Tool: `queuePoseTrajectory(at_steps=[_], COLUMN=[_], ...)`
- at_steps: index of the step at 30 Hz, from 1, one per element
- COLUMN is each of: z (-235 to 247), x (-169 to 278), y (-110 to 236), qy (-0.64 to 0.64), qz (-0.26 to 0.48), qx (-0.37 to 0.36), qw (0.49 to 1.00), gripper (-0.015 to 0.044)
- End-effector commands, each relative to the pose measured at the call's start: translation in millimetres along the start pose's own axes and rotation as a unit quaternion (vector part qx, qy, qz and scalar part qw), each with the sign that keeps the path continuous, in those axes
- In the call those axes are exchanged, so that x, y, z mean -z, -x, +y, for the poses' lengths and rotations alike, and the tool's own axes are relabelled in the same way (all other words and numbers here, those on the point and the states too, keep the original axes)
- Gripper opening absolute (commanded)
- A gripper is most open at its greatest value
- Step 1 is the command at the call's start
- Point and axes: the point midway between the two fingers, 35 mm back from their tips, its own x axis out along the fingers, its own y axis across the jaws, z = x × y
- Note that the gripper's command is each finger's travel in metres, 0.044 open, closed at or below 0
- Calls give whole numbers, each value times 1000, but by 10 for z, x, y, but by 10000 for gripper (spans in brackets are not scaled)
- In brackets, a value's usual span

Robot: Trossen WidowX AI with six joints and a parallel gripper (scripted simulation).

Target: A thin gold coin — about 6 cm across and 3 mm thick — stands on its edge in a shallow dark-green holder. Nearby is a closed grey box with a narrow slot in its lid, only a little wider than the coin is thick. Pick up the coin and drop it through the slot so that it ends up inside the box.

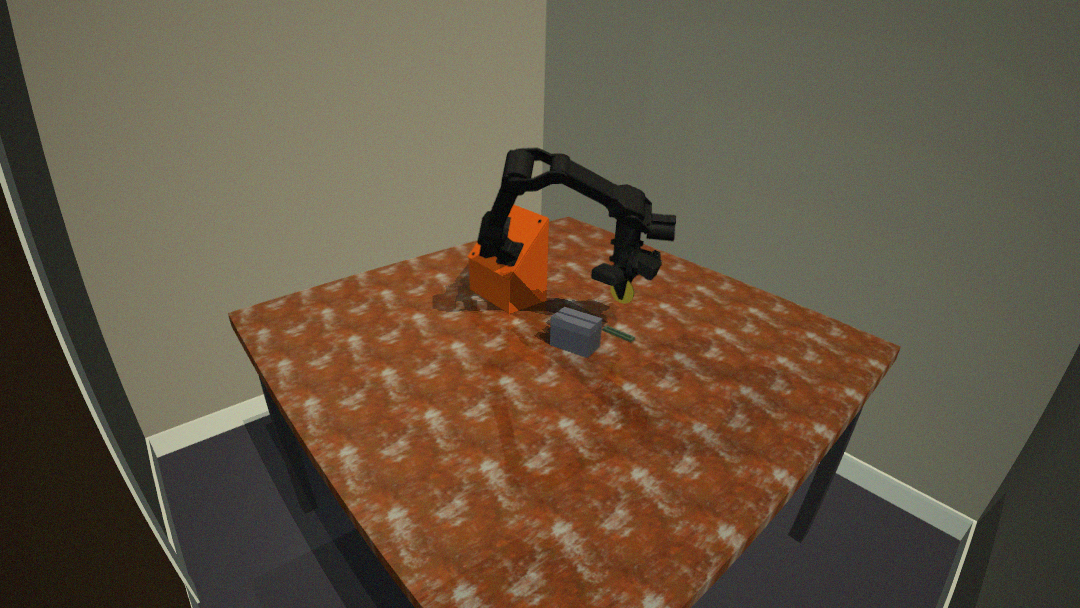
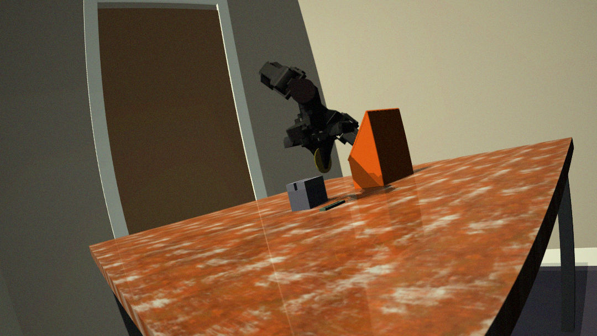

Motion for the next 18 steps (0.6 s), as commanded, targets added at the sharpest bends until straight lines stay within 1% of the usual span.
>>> queuePoseTrajectory(at_steps=[1,8,18], z=[-4,-94,-264], x=[-21,-36,11], y=[88,89,101], qy=[-6,67,70], qz=[-4,-4,-4], qx=[-4,-3,-4], qw=[1000,998,998], gripper=[0,0,0])
